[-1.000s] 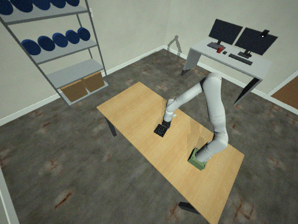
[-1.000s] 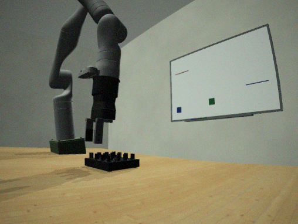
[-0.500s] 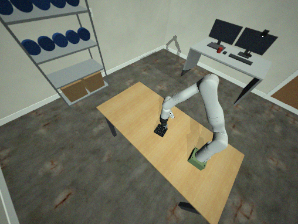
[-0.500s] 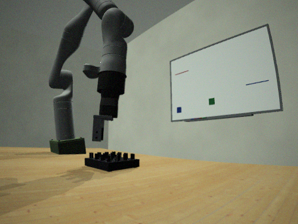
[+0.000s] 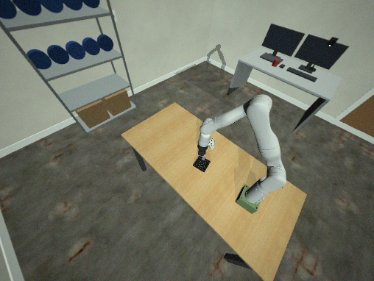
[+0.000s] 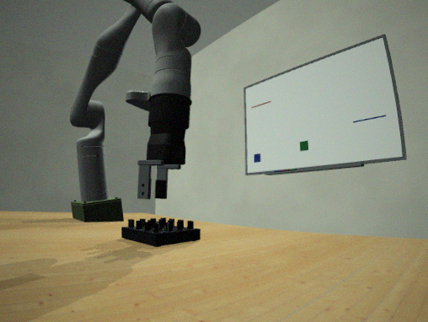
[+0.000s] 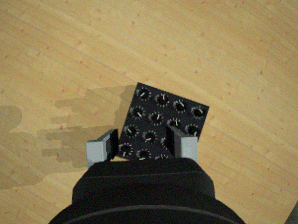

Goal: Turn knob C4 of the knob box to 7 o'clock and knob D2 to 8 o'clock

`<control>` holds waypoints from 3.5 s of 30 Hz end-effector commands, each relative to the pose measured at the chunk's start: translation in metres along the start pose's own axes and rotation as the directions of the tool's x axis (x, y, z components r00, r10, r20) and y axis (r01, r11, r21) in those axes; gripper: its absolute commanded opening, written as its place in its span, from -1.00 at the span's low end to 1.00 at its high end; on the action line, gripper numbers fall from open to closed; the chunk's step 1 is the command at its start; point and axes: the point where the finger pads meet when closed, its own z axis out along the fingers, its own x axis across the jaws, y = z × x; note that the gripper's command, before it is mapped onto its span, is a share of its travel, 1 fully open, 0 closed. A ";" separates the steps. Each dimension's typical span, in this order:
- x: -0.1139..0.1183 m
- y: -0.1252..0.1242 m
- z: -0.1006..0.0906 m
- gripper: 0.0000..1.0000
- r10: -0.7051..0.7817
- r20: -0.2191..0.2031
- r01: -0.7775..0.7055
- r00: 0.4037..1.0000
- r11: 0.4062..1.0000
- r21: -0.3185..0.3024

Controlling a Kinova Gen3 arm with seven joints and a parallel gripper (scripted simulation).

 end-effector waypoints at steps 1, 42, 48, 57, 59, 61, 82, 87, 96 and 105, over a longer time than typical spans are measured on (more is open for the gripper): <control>0.001 0.008 -0.002 1.00 0.051 0.006 -0.051 0.999 0.999 -0.007; 0.001 0.033 -0.010 -0.07 0.395 -0.004 -0.395 0.919 0.918 -0.034; 0.001 0.033 -0.010 -0.07 0.395 -0.004 -0.395 0.919 0.918 -0.034; 0.001 0.033 -0.010 -0.07 0.395 -0.004 -0.395 0.919 0.918 -0.034; 0.001 0.033 -0.010 -0.07 0.395 -0.004 -0.395 0.919 0.918 -0.034; 0.001 0.033 -0.010 -0.07 0.395 -0.004 -0.395 0.919 0.918 -0.034; 0.001 0.033 -0.009 -0.07 0.395 -0.004 -0.395 0.919 0.918 -0.034; 0.001 0.033 -0.007 -0.07 0.395 -0.004 -0.395 0.919 0.918 -0.034; 0.001 0.033 0.000 -0.07 0.395 -0.004 -0.395 0.919 0.918 -0.034; 0.001 0.033 0.011 -0.07 0.395 -0.004 -0.395 0.919 0.918 -0.034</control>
